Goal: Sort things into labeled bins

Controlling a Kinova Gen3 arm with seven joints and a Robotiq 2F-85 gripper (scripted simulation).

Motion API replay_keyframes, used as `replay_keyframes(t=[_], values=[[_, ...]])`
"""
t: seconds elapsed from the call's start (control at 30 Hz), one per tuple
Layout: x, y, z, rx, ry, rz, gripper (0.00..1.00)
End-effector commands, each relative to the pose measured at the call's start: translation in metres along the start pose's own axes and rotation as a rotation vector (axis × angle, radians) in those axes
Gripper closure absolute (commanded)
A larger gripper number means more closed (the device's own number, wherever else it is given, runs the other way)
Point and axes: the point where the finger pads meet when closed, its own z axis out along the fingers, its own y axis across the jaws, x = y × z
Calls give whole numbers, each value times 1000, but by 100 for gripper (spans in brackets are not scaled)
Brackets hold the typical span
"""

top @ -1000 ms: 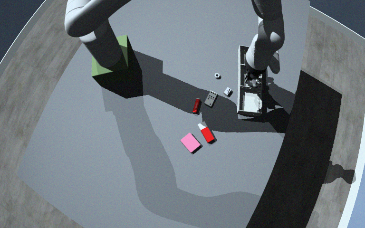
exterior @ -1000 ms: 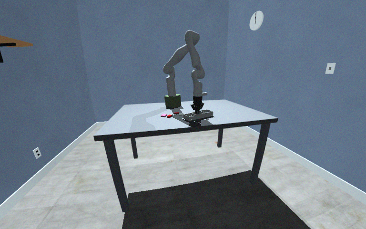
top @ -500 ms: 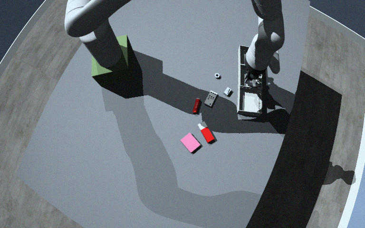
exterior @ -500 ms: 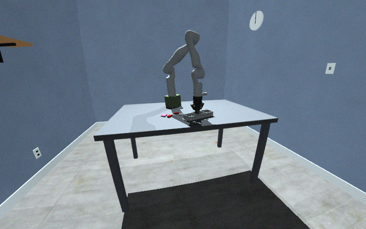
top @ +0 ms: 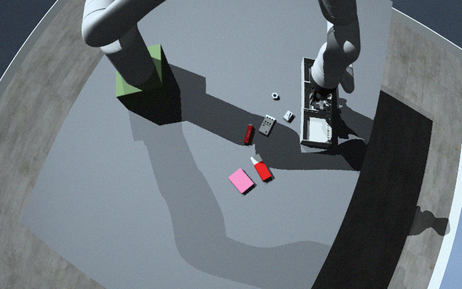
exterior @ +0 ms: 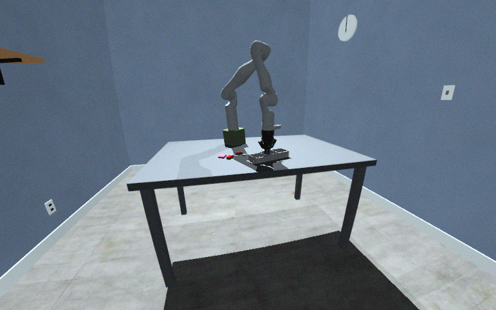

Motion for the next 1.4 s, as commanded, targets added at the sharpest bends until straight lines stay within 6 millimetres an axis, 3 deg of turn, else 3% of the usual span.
replay_keyframes(t=[0.0, 0.63, 0.9, 1.1, 1.3, 1.37], values=[[0, 1, -6, -2, 1, 2, 91], [-1, 1, -29, -3, -1, 3, 91], [-1, 2, -52, -4, -1, 3, 91], [1, 0, -52, -2, 5, -2, 91], [2, -30, -50, 0, 1, 13, 91], [2, -30, -50, 0, 1, 13, 91]])
